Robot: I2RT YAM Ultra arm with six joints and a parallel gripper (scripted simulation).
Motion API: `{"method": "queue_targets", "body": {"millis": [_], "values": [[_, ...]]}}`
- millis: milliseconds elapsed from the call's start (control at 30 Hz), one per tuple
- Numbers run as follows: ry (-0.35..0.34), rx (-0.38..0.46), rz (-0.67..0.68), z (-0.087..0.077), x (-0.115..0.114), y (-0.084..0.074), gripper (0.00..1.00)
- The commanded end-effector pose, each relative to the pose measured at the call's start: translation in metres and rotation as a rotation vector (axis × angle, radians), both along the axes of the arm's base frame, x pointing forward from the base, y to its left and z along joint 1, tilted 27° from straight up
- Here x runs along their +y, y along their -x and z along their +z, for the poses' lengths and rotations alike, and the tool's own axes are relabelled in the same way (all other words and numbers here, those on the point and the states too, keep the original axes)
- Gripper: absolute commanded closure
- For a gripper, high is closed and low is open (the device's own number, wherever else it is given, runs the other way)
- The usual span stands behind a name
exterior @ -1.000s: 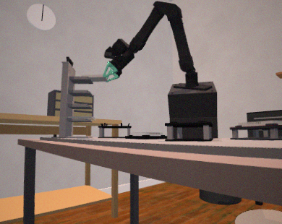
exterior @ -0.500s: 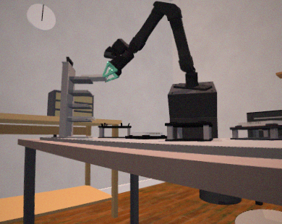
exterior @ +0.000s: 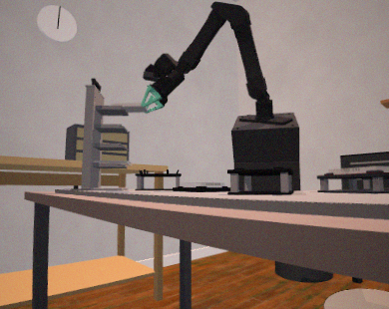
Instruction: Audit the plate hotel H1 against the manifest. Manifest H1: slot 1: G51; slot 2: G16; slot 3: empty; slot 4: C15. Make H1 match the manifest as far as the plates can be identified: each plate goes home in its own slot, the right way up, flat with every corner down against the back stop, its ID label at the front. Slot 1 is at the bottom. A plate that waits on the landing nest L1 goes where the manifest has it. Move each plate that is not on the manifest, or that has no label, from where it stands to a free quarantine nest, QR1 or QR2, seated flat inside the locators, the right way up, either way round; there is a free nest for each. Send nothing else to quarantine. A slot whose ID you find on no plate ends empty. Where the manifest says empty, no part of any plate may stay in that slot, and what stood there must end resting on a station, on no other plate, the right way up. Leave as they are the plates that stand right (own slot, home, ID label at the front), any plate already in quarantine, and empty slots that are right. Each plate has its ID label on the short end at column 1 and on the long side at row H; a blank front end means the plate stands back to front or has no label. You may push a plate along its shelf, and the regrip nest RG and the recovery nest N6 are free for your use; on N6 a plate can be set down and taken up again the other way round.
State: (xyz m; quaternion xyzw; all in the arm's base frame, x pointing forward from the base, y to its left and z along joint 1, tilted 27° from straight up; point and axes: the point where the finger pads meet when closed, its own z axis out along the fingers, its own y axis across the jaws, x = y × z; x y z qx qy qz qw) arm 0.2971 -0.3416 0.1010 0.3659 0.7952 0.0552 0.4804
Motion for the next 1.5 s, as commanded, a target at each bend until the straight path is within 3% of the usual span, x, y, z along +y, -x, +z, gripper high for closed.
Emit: {"method": "queue_targets", "body": {"millis": [0,1467], "values": [[0.039,-0.016,-0.009,0.009,-0.008,-0.002,0.14],[0.039,-0.017,-0.010,0.003,-0.019,-0.023,0.14]]}}
